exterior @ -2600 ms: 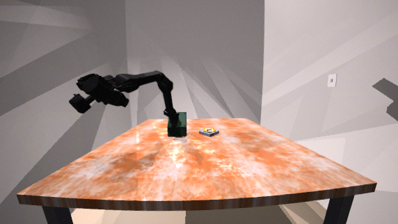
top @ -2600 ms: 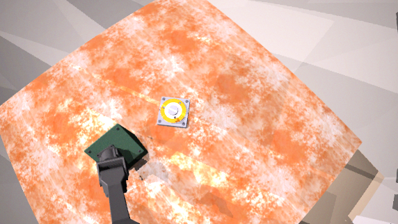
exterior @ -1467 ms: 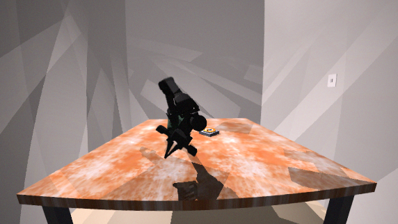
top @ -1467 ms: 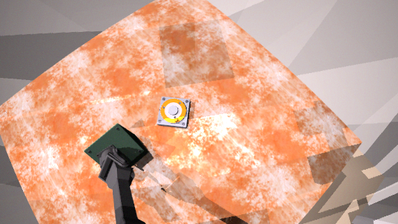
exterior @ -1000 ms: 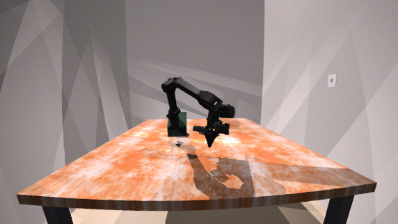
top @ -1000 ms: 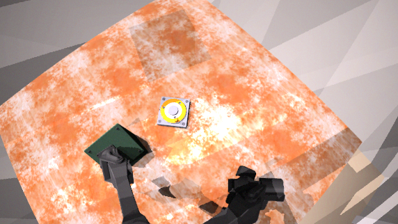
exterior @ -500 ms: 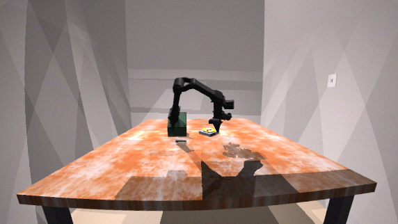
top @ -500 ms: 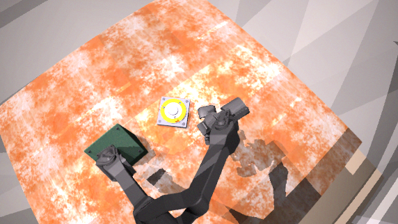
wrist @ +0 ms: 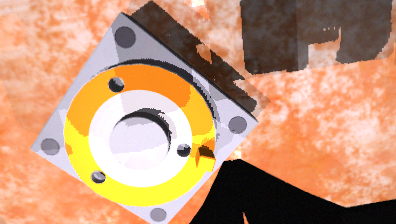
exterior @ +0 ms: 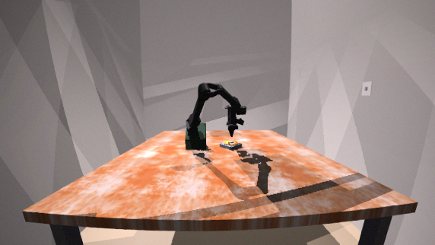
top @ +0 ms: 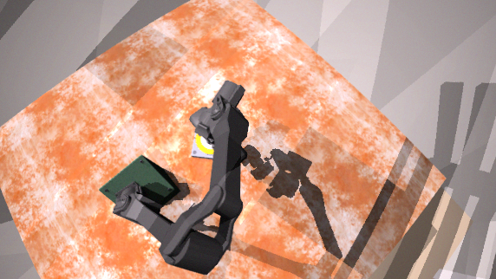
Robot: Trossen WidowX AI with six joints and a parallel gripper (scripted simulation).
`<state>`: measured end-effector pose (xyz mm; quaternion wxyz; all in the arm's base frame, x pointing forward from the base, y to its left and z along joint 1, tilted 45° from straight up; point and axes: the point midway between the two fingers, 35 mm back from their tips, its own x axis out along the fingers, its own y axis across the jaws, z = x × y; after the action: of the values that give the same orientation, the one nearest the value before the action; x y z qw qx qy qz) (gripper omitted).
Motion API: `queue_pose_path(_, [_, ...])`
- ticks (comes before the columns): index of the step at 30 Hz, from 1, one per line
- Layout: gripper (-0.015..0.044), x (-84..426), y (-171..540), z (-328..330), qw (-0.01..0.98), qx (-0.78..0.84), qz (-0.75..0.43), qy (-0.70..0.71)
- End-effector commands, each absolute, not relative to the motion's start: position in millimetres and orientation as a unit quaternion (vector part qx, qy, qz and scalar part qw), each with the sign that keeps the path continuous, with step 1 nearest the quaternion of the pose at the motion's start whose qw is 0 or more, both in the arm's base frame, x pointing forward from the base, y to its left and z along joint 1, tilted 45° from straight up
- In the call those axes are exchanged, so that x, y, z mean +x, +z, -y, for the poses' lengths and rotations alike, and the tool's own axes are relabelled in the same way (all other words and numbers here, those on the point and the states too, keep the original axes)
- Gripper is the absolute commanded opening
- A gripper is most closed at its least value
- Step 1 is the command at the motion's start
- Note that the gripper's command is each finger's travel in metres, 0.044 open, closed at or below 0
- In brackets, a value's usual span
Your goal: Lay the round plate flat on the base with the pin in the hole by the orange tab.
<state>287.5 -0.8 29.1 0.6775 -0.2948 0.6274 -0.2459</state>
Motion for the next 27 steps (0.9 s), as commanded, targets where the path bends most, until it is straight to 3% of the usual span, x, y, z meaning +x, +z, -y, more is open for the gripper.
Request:
queue_pose_path(1, [0.0,285.3,22.2,3.3,0.676,-0.296,-0.629,-0.243])
queue_pose_path(27, [0.0,273.9,-9.2,32.5,0.676,-0.297,-0.629,-0.243])
